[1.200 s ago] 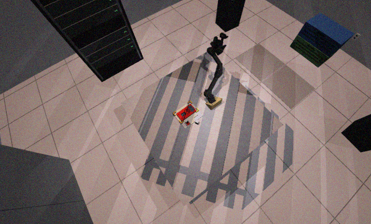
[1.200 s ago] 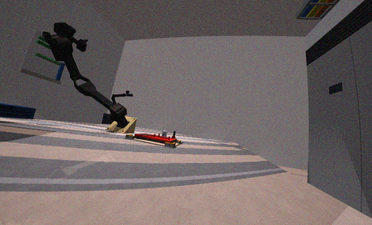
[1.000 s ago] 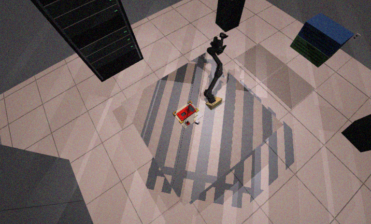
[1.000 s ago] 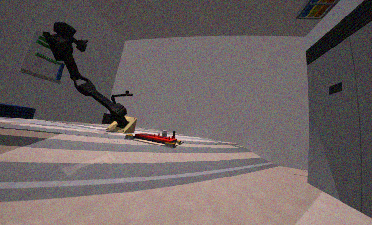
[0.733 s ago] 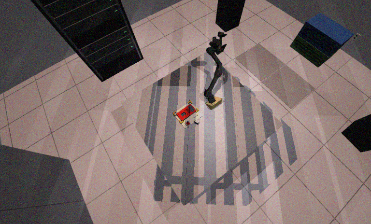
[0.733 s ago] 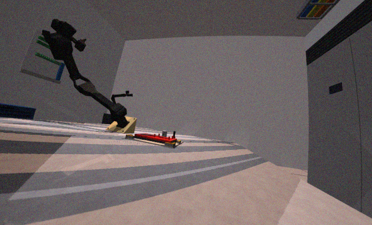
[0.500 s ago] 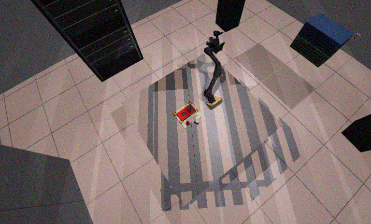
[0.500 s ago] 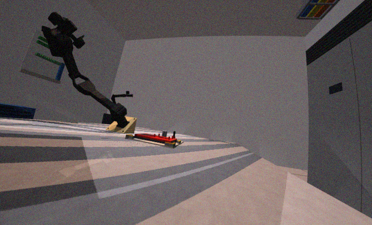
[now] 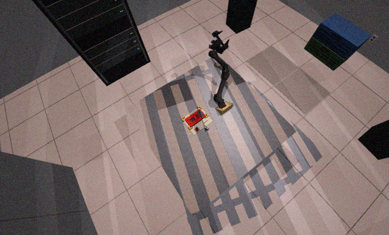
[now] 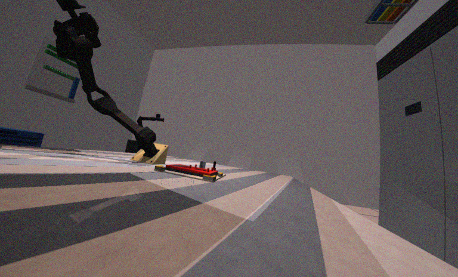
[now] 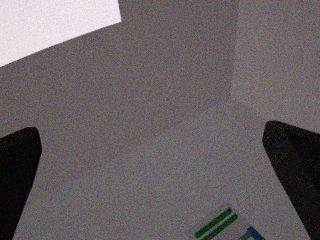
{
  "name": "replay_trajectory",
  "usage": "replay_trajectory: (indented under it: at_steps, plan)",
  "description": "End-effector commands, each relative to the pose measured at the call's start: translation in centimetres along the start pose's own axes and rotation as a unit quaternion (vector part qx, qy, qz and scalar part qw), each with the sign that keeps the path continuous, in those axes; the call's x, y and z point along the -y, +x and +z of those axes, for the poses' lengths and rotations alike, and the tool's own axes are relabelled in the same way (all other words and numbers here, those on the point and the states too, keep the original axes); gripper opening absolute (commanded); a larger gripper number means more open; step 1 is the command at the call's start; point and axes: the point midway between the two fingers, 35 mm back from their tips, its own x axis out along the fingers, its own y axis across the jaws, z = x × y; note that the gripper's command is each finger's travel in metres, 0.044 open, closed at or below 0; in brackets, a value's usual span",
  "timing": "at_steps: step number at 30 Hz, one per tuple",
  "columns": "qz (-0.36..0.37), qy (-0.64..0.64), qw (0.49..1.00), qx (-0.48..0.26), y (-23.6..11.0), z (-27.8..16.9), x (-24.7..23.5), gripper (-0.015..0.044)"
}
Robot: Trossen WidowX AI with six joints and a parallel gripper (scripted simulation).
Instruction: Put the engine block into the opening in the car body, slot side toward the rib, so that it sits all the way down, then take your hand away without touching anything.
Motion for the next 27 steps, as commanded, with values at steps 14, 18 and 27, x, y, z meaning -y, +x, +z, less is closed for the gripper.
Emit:
replay_trajectory:
  at_steps: [14, 18, 27]
  plan:
    - [0.096, 0.250, 0.963, -0.033, -2.6, 7.2, -6.6, 0.0440]
    - [0.119, 0.307, 0.943, -0.044, -3.3, 9.0, -7.9, 0.0440]
    - [0.171, 0.425, 0.886, -0.068, -4.8, 13.4, -10.3, 0.0440]
